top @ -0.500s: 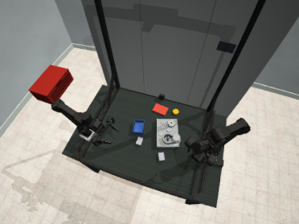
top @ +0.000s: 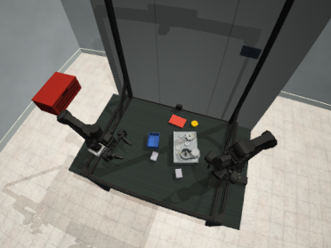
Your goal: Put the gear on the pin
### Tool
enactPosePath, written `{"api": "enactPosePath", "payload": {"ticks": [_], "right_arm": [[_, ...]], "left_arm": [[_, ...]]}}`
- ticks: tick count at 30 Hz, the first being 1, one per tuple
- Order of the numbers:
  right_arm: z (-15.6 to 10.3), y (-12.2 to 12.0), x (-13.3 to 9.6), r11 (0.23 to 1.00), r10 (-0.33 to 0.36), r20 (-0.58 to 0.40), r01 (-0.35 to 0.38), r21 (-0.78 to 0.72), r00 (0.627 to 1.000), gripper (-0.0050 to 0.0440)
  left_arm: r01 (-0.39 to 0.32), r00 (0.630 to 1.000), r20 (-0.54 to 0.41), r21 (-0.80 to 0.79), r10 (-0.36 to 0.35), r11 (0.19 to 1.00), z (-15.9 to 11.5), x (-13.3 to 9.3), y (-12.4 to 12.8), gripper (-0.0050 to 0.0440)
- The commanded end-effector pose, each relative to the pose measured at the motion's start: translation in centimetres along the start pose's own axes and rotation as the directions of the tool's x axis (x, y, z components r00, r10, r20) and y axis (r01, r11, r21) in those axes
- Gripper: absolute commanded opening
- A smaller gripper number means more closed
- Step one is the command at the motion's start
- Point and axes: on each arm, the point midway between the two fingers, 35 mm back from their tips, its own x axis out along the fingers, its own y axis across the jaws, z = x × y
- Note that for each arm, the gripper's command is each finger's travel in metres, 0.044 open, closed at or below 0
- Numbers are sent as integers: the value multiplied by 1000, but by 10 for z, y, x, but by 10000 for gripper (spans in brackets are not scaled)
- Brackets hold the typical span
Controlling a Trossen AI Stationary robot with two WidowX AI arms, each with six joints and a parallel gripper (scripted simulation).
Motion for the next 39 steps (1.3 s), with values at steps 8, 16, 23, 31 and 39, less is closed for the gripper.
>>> {"api": "enactPosePath", "payload": {"ticks": [8, 16, 23, 31, 39], "right_arm": [[1, -3, -1, 1000, -1, -2, 1, 1, 1000, 400], [6, -26, -11, 1000, -6, -20, 6, 9, 1000, 400], [14, -48, -28, 1000, -10, -35, 10, 18, 999, 400], [26, -66, -53, 1000, -9, -41, 10, 18, 999, 400], [37, -73, -78, 1000, -7, -43, 8, 14, 999, 400]], "left_arm": [[2, 1000, -6, 52, -2, 999, 1, 2, -4, 400], [38, 998, -55, 485, -13, 874, 7, 23, -40, 400], [96, 994, -105, 825, -16, 557, 2, 46, -85, 400], [157, 988, -157, 987, -9, 31, -17, 73, -136, 400], [177, 980, -196, 872, 6, -456, -47, 97, -179, 400]]}}
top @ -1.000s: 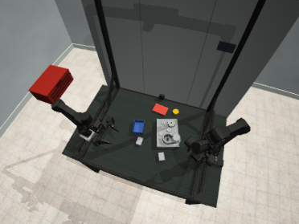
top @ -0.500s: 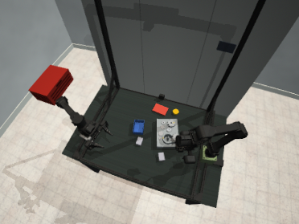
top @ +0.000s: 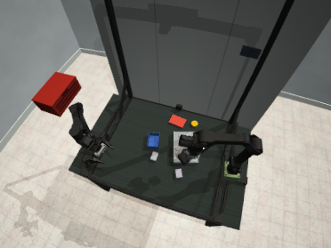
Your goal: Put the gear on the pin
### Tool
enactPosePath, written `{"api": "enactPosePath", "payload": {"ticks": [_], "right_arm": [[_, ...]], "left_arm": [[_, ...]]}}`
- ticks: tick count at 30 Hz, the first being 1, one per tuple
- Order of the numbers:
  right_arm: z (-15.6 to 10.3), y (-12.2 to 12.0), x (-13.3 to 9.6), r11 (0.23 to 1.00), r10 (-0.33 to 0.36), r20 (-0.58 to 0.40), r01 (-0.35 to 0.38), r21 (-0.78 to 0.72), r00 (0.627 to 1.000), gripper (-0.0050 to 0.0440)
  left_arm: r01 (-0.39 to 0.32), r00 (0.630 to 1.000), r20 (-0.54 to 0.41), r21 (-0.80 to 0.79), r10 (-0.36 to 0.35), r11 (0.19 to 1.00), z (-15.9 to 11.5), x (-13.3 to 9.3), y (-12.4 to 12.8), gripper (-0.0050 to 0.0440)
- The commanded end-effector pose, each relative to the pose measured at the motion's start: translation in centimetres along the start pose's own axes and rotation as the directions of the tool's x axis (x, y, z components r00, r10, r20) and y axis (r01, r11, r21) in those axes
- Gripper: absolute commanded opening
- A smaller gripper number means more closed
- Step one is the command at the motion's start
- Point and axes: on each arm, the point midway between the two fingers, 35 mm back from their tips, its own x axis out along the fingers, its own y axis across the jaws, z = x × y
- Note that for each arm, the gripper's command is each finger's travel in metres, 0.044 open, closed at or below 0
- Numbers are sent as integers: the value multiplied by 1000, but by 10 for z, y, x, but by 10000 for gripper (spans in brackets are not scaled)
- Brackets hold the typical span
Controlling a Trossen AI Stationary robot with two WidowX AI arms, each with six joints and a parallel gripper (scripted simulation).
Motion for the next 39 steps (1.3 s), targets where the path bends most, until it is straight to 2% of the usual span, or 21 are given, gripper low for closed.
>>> {"api": "enactPosePath", "payload": {"ticks": [1, 6, 12, 14, 16, 17, 21, 25, 28, 29, 31, 34, 39], "right_arm": [[12, -2, -19, 1000, -2, 13, 2, -12, 1000, 400], [18, -2, -36, 1000, -1, 12, 1, -14, 1000, 400], [23, 2, -55, 1000, 1, 10, -1, -17, 1000, 400], [23, 2, -55, 1000, 1, 10, -1, -17, 1000, 400], [26, 6, -63, 1000, 1, 10, -1, -19, 1000, 400], [27, 8, -67, 1000, 2, 9, -2, -19, 1000, 400], [29, 14, -76, 1000, 3, 9, -3, -21, 1000, 400], [32, 22, -85, 1000, 4, 8, -4, -23, 1000, 400], [33, 28, -89, 1000, 4, 7, -4, -24, 1000, 400], [33, 29, -90, 1000, 4, 7, -4, -24, 1000, 400], [33, 29, -90, 1000, 4, 7, -4, -24, 1000, 400], [34, 32, -92, 1000, 5, 7, -5, -24, 1000, 400], [34, 33, -92, 1000, 5, 7, -5, -24, 1000, 400]], "left_arm": [[25, 1000, -6, 318, -24, 948, 33, 20, -12, 400], [48, 999, -16, 616, -48, 786, 63, 40, -30, 400], [64, 997, -33, 878, -73, 475, 95, 66, -59, 400], [64, 997, -33, 878, -73, 475, 95, 66, -59, 400], [64, 996, -43, 958, -83, 279, 108, 78, -74, 400], [65, 995, -48, 976, -87, 206, 114, 84, -83, 400], [56, 993, -62, 996, -98, -64, 130, 100, -107, 400], [39, 991, -78, 944, -106, -329, 143, 117, -134, 400], [25, 990, -89, 877, -110, -480, 149, 128, -152, 400], [22, 990, -91, 858, -110, -514, 151, 130, -156, 400], [22, 990, -91, 858, -110, -514, 151, 130, -156, 400], [15, 989, -96, 818, -111, -575, 153, 135, -165, 400], [12, 989, -98, 804, -112, -594, 154, 137, -168, 400]]}}
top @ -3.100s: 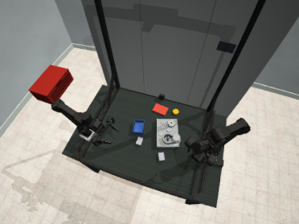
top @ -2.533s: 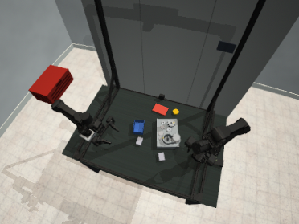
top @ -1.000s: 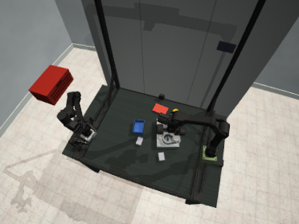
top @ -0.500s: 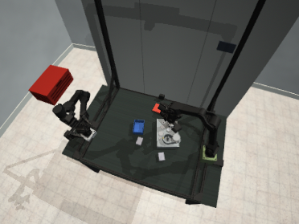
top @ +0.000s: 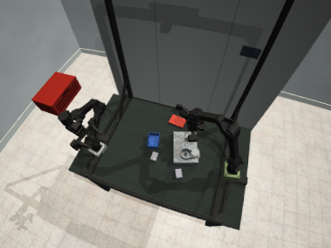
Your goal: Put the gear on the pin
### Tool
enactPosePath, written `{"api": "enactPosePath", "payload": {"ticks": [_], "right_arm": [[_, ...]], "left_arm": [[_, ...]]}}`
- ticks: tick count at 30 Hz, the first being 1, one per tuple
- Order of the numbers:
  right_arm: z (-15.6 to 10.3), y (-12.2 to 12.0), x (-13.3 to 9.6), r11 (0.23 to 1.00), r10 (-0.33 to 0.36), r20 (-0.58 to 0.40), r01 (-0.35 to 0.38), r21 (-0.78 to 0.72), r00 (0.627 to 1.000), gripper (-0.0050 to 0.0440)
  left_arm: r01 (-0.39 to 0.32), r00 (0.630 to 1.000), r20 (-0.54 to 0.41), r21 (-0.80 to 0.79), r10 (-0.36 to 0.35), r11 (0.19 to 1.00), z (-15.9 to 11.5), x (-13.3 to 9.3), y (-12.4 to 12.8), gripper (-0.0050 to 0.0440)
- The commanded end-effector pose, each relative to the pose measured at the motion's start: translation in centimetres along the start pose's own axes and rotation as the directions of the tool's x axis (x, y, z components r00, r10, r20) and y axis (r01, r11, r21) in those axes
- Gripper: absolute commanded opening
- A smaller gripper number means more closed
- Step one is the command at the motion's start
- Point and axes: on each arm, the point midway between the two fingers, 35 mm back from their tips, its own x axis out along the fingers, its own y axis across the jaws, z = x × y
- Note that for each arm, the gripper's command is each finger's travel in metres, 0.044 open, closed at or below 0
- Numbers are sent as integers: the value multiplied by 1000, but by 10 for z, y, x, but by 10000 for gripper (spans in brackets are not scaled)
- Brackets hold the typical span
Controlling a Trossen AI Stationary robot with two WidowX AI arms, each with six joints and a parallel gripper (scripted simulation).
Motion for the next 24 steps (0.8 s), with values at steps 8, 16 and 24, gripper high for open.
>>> {"api": "enactPosePath", "payload": {"ticks": [8, 16, 24], "right_arm": [[3, 3, -2, 1000, -2, 3, 2, -15, 1000, 400], [3, 3, -2, 1000, -2, 3, 2, -15, 1000, 400], [3, 3, -2, 1000, -2, 3, 2, -15, 1000, 400]], "left_arm": [[1, 1000, 11, 26, -1, 1000, 0, 18, 5, 400], [1, 1000, 11, 26, -1, 1000, 0, 27, 5, 400], [1, 1000, 11, 26, -1, 1000, 0, 40, 5, 400]]}}
